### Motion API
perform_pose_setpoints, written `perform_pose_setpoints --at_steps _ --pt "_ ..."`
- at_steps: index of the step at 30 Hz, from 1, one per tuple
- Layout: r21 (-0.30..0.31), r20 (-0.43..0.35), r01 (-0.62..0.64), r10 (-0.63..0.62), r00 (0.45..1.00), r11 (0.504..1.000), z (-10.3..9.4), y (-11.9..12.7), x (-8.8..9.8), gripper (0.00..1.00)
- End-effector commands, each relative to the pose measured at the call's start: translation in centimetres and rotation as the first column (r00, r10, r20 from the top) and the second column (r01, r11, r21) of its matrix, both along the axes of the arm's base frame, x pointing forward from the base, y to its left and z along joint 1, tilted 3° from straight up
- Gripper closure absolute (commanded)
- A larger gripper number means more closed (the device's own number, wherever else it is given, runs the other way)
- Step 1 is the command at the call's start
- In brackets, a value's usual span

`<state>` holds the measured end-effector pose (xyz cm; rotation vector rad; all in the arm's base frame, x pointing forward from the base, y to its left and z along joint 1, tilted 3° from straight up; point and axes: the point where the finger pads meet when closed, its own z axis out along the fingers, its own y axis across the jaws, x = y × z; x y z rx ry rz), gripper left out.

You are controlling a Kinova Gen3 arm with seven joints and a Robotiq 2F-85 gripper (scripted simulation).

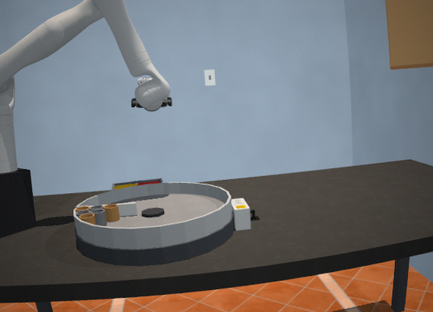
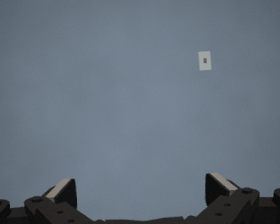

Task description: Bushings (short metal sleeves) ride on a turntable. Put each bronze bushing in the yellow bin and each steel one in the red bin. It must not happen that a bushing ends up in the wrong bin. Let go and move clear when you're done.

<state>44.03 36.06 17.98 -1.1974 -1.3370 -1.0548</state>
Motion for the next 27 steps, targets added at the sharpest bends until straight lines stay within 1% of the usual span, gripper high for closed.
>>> perform_pose_setpoints --at_steps 1,5,10,13,18,23,27 --pt "0.001 0.002 0.0 0.0 1.0 1.0 0.1 0.0 0.0 0.0" --pt "0.001 0.002 0.0 0.0 1.0 1.0 0.1 0.0 0.0 0.0" --pt "0.001 0.002 0.0 0.0 1.0 1.0 1.2 -5.8 -0.4 0.0" --pt "0.001 0.002 0.0 0.0 1.0 1.0 1.2 -5.8 -0.4 0.0" --pt "0.001 0.002 0.0 0.0 1.0 1.0 2.4 -11.6 -0.8 0.0" --pt "0.001 0.002 0.0 0.0 1.0 1.0 2.4 -11.6 -0.8 0.0" --pt "0.001 0.002 0.0 0.0 1.0 1.0 3.3 -16.3 -1.2 0.0"
